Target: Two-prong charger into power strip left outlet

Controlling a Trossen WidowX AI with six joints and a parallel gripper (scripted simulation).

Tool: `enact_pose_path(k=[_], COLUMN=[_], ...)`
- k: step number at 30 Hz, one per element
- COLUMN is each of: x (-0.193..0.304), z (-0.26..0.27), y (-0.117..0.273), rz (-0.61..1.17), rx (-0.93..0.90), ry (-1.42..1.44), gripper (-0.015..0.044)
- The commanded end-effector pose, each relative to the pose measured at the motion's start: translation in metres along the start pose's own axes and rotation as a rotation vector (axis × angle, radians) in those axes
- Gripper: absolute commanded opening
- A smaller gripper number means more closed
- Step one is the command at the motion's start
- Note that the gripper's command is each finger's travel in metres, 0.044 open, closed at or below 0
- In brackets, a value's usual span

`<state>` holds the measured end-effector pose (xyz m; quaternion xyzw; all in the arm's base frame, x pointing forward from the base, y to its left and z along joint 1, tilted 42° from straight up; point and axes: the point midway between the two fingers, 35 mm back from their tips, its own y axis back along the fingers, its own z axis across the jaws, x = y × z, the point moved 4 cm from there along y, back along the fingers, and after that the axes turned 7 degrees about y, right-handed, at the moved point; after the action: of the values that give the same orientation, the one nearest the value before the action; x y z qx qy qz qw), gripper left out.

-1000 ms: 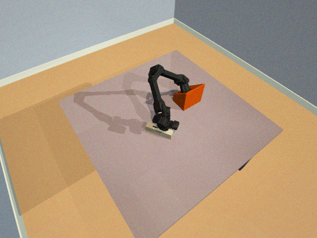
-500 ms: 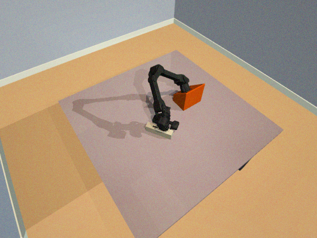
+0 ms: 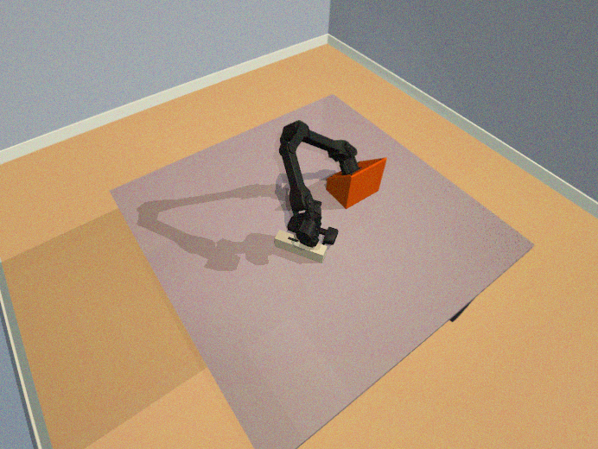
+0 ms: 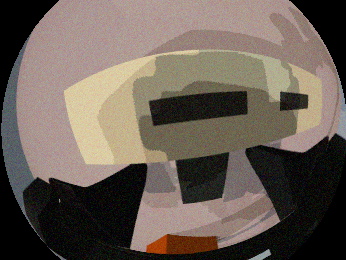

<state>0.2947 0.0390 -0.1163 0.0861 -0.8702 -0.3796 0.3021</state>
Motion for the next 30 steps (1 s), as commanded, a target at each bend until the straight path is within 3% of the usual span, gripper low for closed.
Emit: enact_pose_path(k=[1,30], x=[0.0019,0.0106], z=[0.0006,0.0017], y=[-0.0005,-0.0014], rz=[-0.002,-0.013], rx=[-0.002,-0.005], ry=[0.001,-0.004], gripper=[0.044,0.044])
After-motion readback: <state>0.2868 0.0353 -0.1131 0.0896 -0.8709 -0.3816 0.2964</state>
